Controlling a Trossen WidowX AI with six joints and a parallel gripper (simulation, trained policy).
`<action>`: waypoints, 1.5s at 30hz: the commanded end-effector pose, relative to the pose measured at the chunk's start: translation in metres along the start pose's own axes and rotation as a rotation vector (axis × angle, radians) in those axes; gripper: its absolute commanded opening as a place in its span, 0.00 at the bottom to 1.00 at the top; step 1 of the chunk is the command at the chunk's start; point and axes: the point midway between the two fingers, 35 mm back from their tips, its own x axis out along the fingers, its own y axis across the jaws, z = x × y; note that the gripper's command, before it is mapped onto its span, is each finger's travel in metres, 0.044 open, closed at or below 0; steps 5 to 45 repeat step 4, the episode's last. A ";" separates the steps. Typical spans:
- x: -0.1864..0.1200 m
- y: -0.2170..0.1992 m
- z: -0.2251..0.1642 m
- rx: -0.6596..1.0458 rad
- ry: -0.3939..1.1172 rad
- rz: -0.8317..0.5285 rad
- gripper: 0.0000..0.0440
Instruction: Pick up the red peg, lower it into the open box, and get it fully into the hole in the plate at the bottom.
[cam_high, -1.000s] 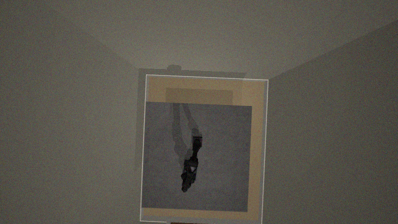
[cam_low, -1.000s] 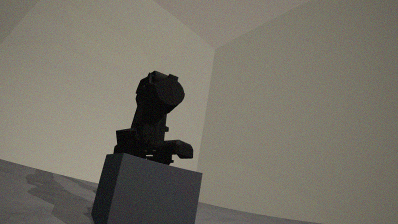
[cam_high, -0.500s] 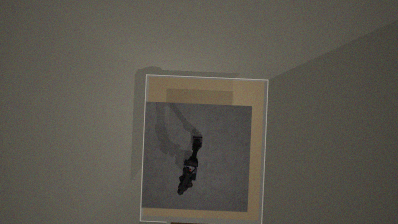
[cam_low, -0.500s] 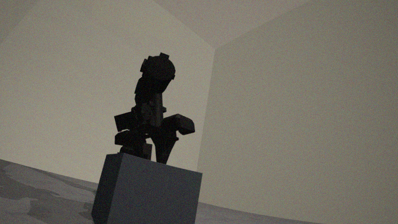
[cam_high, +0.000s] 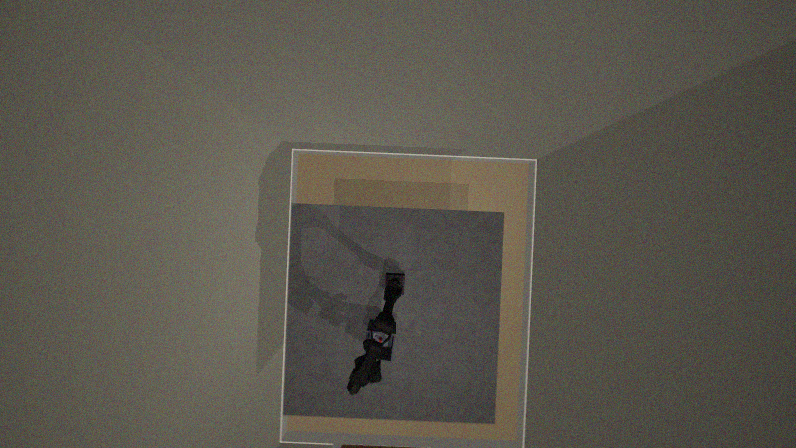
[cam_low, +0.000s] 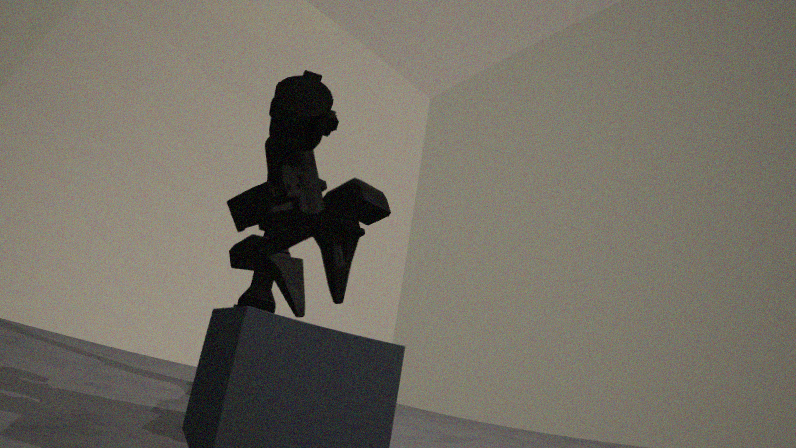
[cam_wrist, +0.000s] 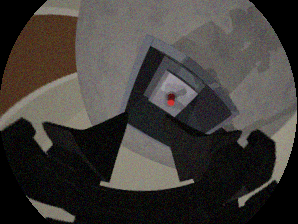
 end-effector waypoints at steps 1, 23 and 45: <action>-0.008 0.005 0.003 -0.012 0.007 0.030 0.56; -0.016 0.010 0.005 -0.025 0.007 0.054 0.60; -0.016 0.010 0.005 -0.025 0.007 0.054 0.60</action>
